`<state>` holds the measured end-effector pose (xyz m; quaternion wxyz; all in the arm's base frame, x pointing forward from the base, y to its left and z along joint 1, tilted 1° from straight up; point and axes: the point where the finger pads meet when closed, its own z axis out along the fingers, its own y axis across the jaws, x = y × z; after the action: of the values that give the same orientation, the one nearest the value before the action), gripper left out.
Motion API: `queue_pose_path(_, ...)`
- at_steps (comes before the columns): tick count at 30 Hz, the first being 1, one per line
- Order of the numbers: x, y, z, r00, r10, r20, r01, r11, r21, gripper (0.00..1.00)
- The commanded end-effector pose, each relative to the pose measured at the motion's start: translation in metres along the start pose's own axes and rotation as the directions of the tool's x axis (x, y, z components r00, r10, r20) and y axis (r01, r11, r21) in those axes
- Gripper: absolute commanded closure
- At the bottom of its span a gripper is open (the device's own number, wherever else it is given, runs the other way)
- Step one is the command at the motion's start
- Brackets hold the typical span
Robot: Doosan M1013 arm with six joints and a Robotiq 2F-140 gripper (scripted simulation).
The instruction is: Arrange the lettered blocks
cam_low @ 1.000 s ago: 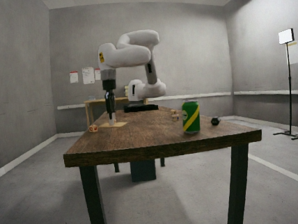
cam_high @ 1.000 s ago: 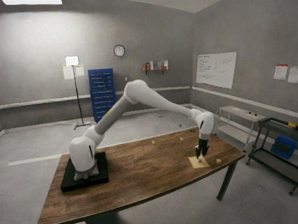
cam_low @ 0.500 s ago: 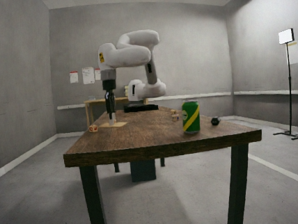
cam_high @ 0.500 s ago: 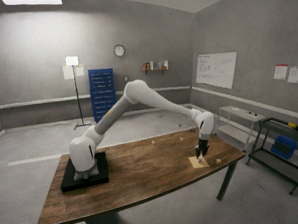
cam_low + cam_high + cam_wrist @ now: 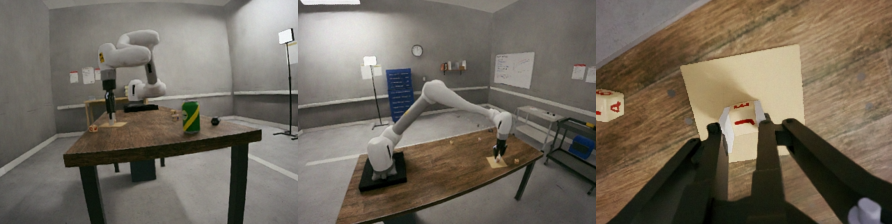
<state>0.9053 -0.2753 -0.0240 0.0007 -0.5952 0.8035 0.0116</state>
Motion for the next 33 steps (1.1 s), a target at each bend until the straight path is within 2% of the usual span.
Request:
queue_pose_path(1,-0.0001,-0.0006,-0.0015,1.0,0.0,0.0,0.0,1.0,0.002,0.76)
queue_pose_path(11,-0.0001,-0.0006,-0.0015,1.0,0.0,0.0,0.0,1.0,0.002,0.76)
queue_pose_path(26,-0.0001,-0.0006,-0.0015,1.0,0.0,0.0,0.0,1.0,0.002,0.65)
queue_pose_path(33,-0.0001,-0.0006,-0.0015,1.0,0.0,0.0,0.0,1.0,0.002,0.65)
